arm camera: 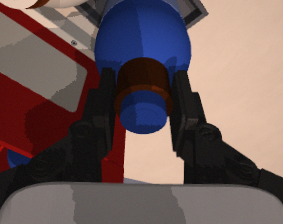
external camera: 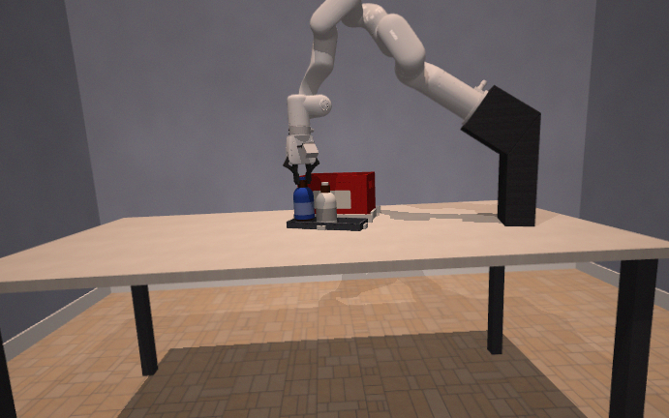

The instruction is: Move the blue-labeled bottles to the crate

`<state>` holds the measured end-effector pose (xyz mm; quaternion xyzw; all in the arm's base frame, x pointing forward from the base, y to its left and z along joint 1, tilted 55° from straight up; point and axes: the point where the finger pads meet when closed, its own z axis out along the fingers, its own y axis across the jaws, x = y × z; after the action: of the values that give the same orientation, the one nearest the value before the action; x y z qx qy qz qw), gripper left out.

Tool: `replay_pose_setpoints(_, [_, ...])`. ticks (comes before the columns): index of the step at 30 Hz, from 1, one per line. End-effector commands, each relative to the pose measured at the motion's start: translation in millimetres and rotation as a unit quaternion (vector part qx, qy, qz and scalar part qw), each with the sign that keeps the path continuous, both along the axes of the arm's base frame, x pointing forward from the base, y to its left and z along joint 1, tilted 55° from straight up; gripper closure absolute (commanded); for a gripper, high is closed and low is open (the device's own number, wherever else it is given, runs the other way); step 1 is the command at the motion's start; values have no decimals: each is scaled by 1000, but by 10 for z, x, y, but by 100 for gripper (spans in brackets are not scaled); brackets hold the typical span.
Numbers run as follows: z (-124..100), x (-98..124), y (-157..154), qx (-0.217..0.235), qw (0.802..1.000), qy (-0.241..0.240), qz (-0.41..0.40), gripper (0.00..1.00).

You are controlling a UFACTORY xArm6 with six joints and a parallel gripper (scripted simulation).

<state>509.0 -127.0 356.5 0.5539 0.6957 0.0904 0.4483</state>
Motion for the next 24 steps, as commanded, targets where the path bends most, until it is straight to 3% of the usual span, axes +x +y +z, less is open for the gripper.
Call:
replay_pose_setpoints(1, [48,-31,23,0,1000,-2,1,100])
replay_pose_setpoints(24, [134,-143,88,0,1000,-2,1,100])
